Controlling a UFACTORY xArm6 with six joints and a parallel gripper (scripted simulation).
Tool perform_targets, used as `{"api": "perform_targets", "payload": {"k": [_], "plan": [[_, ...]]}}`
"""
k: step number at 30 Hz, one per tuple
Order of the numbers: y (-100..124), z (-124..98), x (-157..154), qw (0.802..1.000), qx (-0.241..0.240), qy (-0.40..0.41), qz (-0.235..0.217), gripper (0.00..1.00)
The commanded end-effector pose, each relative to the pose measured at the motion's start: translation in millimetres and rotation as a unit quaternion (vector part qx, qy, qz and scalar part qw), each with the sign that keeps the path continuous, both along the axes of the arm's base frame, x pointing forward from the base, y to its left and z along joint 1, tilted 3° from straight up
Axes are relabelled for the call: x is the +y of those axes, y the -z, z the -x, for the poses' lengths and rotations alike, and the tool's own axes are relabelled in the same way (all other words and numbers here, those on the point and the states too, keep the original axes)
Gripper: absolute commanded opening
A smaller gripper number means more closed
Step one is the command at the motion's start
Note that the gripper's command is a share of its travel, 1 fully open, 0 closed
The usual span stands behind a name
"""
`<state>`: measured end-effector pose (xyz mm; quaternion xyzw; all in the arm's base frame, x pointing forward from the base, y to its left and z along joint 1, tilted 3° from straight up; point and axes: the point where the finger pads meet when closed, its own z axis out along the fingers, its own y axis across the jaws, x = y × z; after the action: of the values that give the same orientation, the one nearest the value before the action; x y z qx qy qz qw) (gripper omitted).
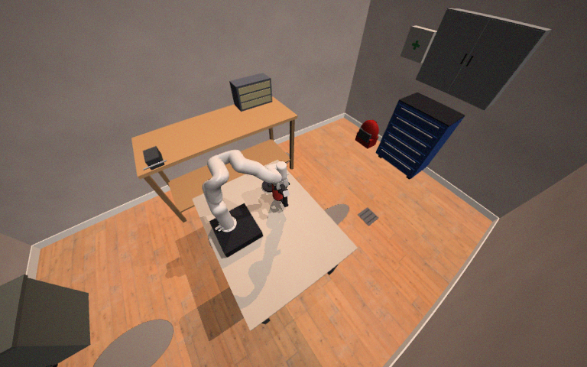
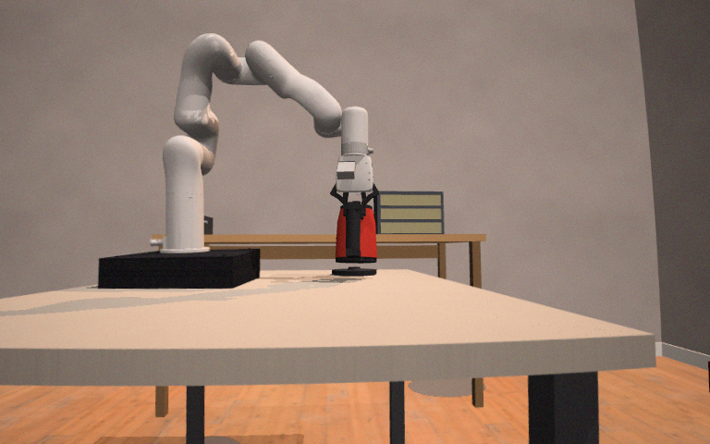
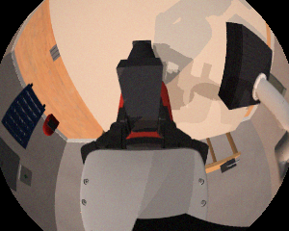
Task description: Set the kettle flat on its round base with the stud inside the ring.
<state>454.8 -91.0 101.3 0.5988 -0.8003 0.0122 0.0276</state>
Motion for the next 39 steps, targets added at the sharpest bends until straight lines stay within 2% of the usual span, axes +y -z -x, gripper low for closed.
{"api": "perform_targets", "payload": {"k": [1, 26, 39], "plan": [[-1.0, -4.7, 16.3, 1.000, -0.003, 0.000, 0.001, 0.00], [3.6, -18.6, 94.0, 1.000, -0.003, 0.000, 0.001, 0.00], [5.3, -23.9, 123.6, 1.000, -0.003, 0.000, 0.001, 0.00]]}}
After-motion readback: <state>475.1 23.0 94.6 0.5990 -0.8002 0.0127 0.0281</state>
